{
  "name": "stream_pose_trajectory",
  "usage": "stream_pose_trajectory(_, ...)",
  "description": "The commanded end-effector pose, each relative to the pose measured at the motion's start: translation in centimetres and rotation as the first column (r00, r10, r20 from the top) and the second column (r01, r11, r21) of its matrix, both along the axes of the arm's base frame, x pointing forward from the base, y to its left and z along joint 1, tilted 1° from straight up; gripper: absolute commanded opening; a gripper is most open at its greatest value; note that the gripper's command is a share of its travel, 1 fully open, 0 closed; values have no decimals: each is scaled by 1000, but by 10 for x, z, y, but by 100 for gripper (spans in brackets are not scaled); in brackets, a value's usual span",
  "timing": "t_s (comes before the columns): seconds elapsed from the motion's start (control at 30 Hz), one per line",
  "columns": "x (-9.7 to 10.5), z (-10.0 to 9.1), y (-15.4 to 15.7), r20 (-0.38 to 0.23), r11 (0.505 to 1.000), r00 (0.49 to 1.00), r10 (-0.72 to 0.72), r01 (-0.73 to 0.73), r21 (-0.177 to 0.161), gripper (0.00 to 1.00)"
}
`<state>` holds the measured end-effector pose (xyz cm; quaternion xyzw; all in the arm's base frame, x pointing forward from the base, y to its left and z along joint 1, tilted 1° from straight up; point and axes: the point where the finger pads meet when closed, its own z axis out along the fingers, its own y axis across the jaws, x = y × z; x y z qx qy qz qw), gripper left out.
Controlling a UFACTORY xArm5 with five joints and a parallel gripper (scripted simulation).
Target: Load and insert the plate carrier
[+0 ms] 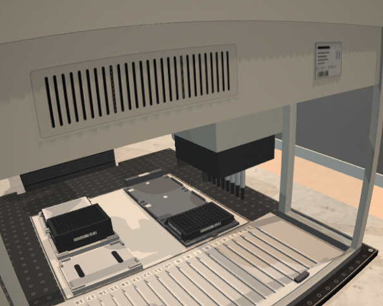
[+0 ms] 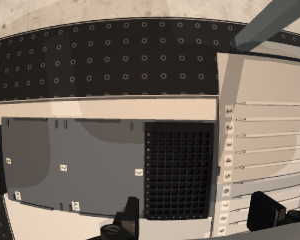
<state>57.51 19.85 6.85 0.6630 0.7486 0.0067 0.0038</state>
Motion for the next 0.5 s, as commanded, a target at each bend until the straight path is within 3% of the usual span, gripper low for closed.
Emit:
stream_pose_trajectory(0.0, 1, 2, 0, 0, 1000, 1000, 0, 0, 16, 100)
stream_pose_trajectory(0.17, 1, 2, 0, 0, 1000, 1000, 0, 0, 16, 100)
stream_pose_trajectory(0.47, -12, 7, -42, 0, 1000, 1000, 22, -22, 15, 100)
